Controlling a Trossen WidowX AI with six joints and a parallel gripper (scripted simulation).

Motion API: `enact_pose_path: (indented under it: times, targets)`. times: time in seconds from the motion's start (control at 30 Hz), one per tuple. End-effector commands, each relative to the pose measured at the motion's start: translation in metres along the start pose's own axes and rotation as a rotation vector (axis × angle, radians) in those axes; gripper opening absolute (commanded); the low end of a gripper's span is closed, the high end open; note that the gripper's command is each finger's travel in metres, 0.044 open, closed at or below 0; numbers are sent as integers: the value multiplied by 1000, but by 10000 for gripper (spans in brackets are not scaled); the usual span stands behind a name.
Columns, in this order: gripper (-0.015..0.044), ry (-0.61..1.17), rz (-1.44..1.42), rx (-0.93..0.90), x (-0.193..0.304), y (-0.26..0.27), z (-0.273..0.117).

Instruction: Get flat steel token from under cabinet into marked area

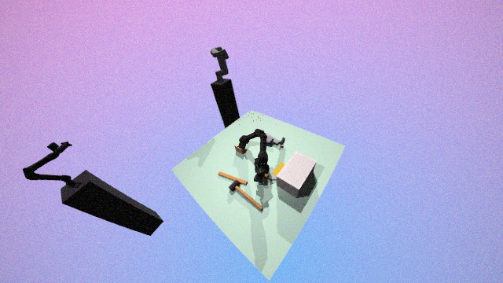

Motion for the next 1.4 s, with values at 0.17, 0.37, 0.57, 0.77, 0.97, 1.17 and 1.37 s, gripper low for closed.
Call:
enact_pose_path:
  times: [0.17,0.37,0.57,0.77,0.97,1.17,1.37]
  targets:
    - [0,-1,-1,-7,-1,11,1]
    - [0,-1,-1,-7,-1,17,1]
    - [0,-1,-1,-7,0,22,1]
    - [0,-1,-1,-8,0,28,1]
    - [0,-1,0,-8,1,33,1]
    - [0,-1,0,-8,1,39,1]
    - [0,-1,0,-9,2,45,1]
Point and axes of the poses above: the point midway between the two fingers, 35 mm back from their tips, its own z axis out along the fingers, its own y axis across the jaws, x = y × z, the point moved 5 cm from there along -z, back along the fingers, and after that the axes turned 5 degrees about z, right-handed, at the moved point
